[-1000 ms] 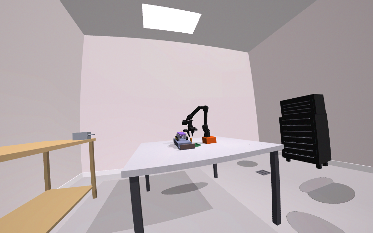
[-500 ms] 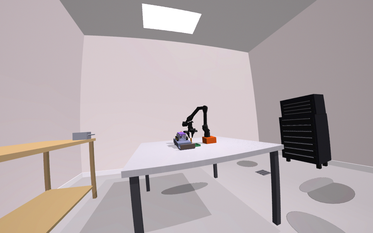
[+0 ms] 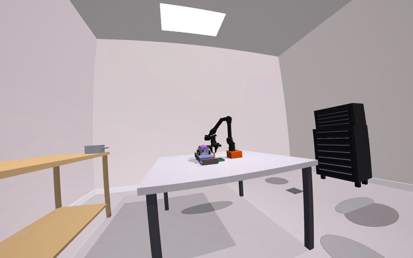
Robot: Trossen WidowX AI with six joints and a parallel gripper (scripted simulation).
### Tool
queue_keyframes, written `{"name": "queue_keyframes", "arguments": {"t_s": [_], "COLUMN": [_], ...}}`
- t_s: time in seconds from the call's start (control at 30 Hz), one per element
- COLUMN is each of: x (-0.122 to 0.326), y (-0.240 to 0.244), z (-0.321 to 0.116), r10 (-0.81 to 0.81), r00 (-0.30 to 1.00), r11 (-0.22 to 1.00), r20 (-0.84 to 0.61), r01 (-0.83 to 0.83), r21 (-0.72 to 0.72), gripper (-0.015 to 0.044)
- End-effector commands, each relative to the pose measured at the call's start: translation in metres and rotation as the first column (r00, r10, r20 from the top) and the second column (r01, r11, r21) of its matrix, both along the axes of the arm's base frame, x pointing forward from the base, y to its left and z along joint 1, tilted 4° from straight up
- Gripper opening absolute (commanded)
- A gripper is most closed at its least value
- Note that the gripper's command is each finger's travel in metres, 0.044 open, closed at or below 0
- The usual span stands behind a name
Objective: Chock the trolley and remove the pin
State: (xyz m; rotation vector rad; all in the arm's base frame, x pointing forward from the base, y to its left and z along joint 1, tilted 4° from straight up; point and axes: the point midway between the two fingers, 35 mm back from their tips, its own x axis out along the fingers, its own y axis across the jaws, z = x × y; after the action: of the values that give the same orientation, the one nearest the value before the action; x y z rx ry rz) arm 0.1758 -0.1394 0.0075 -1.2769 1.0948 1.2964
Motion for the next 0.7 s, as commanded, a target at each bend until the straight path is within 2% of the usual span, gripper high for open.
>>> {"name": "queue_keyframes", "arguments": {"t_s": [0.0, 0.47, 0.63, 0.67], "x": [0.000, 0.000, 0.000, 0.000], "y": [0.001, 0.003, 0.001, 0.001], "z": [-0.006, -0.025, -0.022, -0.022], "r10": [-0.005, -0.005, 0.000, 0.000], "r00": [1.000, 1.000, 1.000, 1.000], "r11": [1.000, 1.000, 1.000, 1.000], "r20": [-0.004, -0.004, -0.001, -0.001], "r01": [0.005, 0.005, 0.000, 0.000], "r21": [0.008, 0.008, 0.001, 0.001], "gripper": [0.0190, 0.0190, 0.0059, 0.0052]}}
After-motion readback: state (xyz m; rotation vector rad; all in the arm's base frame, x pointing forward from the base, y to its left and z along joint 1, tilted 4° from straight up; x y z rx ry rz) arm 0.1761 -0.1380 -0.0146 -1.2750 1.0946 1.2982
